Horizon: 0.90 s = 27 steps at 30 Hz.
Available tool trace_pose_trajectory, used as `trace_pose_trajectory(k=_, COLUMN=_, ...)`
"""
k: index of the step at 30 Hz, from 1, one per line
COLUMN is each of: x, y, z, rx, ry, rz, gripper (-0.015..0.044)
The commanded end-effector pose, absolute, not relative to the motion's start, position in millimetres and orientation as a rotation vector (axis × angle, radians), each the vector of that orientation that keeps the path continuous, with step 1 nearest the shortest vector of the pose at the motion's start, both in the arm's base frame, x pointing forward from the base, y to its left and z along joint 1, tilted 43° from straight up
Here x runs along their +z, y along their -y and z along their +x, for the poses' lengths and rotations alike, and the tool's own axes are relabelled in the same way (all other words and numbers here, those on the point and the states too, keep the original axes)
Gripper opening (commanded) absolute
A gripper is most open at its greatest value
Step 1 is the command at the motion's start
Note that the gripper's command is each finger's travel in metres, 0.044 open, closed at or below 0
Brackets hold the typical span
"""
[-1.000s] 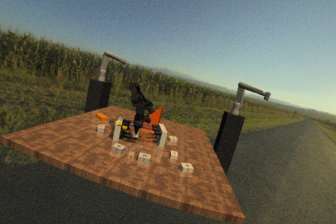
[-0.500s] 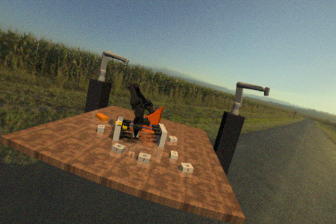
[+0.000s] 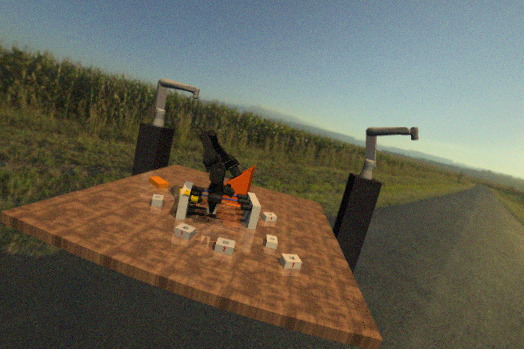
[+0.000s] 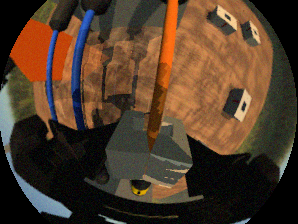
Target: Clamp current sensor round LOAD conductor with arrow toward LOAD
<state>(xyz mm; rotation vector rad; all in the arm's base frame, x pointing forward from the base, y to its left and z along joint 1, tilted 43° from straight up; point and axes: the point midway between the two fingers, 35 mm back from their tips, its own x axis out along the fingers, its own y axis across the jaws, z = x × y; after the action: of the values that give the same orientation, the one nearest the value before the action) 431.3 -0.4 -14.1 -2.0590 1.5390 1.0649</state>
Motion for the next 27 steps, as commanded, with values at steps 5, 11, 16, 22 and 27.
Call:
trace_pose_trajectory(k=5, x=-13.5, y=-0.1, z=431.8, rx=1.062, ry=-1.537, rz=-2.059, gripper=0.0320)
trace_pose_trajectory(k=11, x=-13.5, y=-0.1, z=431.8, rx=1.062, ry=-1.537, rz=-2.059, gripper=0.0260)
trace_pose_trajectory(k=16, x=-13.5, y=-0.1, z=431.8, rx=1.062, ry=-1.537, rz=-2.059, gripper=0.0129)
trace_pose_trajectory(k=22, x=-13.5, y=-0.1, z=431.8, rx=1.062, ry=-1.537, rz=-2.059, gripper=0.0000)
trace_pose_trajectory(k=27, x=-13.5, y=-0.1, z=431.8, rx=1.062, ry=-1.537, rz=-2.059, gripper=0.0000)
